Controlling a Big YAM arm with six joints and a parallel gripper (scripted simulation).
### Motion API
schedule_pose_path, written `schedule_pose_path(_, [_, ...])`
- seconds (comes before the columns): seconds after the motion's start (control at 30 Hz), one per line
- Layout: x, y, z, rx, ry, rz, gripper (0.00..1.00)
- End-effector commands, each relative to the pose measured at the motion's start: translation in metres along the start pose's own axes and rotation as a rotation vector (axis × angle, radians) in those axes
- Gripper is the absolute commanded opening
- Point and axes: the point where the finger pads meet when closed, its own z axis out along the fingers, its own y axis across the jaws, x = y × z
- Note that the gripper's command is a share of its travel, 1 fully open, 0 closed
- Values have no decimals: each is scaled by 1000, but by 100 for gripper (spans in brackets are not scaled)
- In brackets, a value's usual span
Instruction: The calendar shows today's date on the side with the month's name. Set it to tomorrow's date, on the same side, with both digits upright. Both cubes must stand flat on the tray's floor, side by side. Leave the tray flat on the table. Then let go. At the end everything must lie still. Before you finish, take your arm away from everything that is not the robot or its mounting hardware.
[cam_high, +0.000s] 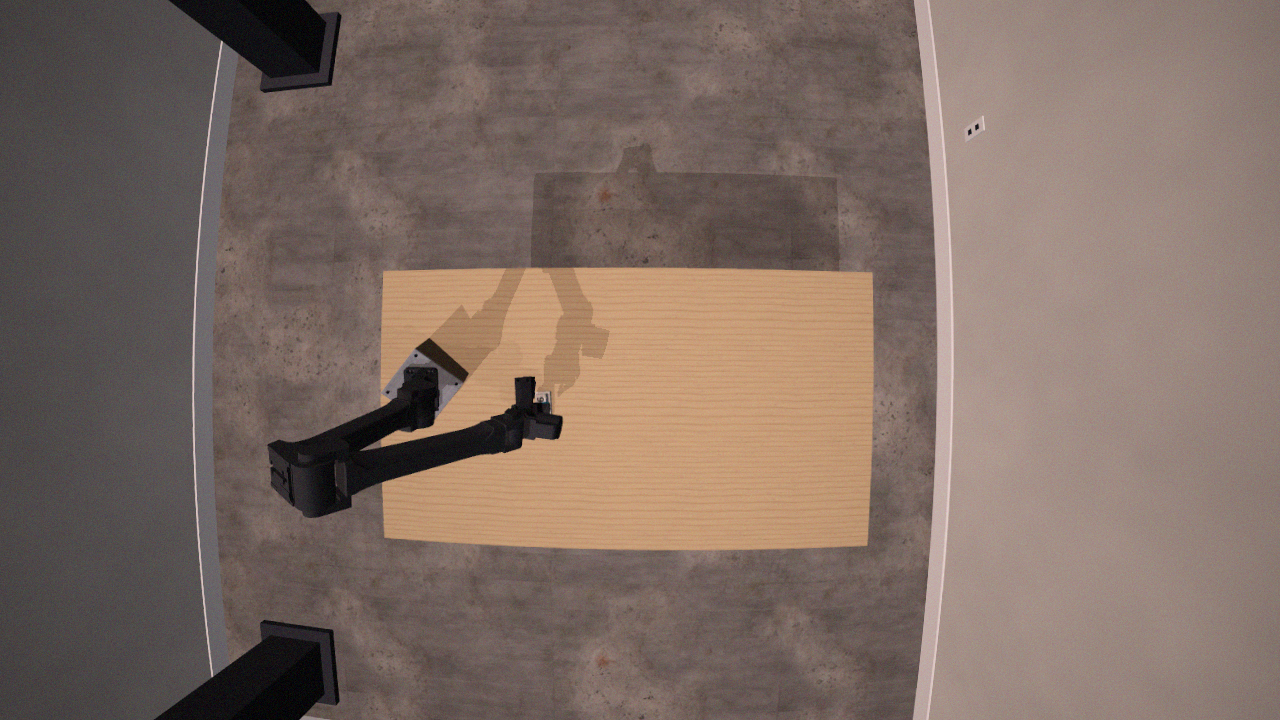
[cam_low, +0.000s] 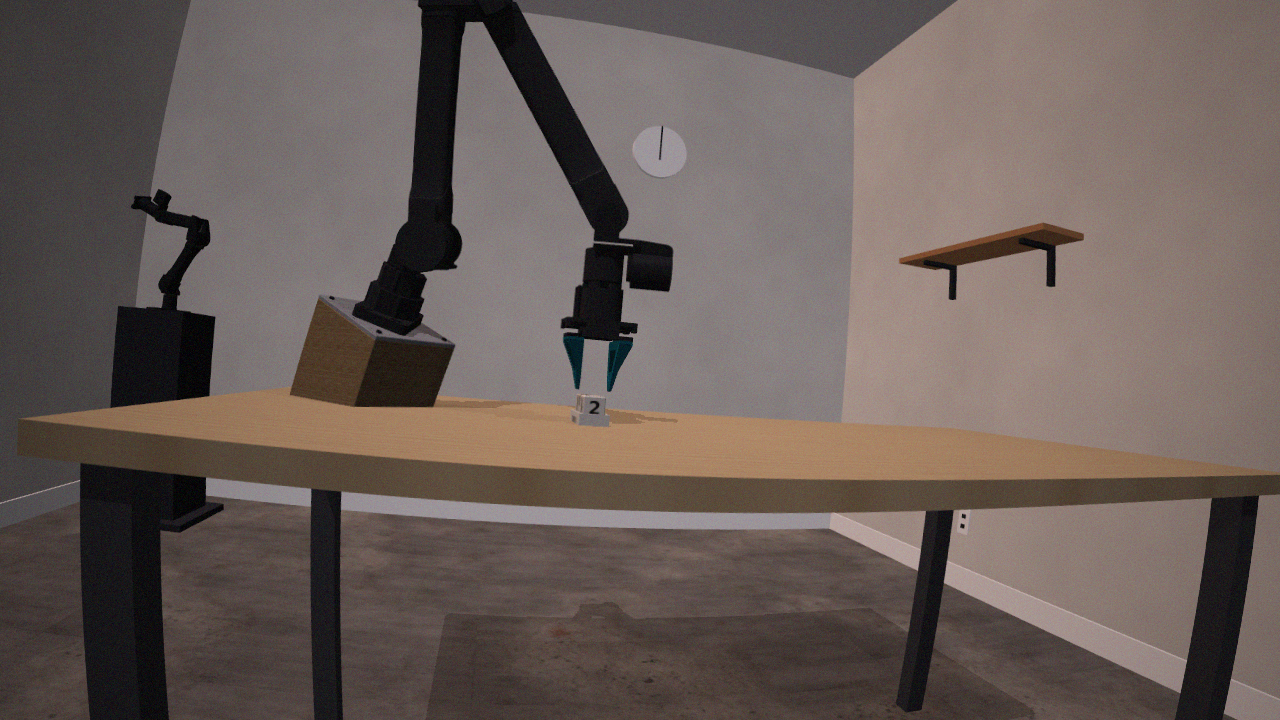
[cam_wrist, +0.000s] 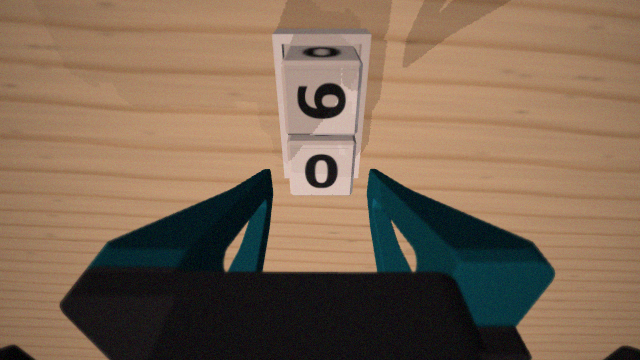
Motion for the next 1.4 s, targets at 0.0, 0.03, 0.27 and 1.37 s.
schedule_pose_path(0.0, [4, -9, -5, 30, 4, -3, 47])
schedule_pose_path(0.03, [4, -9, -5, 30, 4, -3, 47])
schedule_pose_path(0.27, [5, -9, -5, 30, 4, -2, 47])
schedule_pose_path(1.37, [6, -15, -6, 34, 5, -1, 47])
